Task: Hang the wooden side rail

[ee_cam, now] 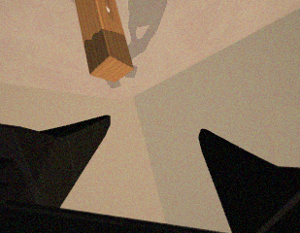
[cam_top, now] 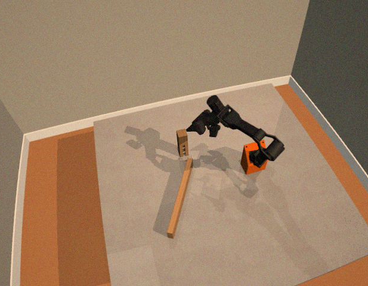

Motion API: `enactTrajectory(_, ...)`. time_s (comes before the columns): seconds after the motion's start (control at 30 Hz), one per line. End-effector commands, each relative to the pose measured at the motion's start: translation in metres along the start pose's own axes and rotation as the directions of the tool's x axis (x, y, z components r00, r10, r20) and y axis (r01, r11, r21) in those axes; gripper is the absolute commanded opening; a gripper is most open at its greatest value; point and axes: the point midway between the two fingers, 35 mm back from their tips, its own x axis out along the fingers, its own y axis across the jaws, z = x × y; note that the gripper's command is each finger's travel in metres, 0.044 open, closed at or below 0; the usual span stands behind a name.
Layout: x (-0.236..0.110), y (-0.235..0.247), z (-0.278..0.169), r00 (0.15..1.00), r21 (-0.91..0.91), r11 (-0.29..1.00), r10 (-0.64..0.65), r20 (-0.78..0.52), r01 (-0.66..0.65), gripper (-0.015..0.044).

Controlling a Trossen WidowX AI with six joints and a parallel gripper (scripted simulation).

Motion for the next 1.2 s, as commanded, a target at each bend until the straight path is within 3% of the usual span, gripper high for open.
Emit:
enactTrajectory(0.0, 0.023, 0.024, 0.034, 0.991, -0.043, 0.998, 0.059, 0.122, -0.054, 0.0440)
enactTrajectory(0.33, 0.054, 0.071, 0.118, 0.900, -0.181, 0.979, 0.163, 0.404, -0.096, 0.0440)
enactTrajectory(1.07, 0.054, 0.071, 0.120, 0.898, -0.184, 0.978, 0.164, 0.409, -0.096, 0.0440)
enactTrajectory(1.17, 0.055, 0.072, 0.122, 0.894, -0.124, 0.982, 0.184, 0.408, -0.145, 0.0440)
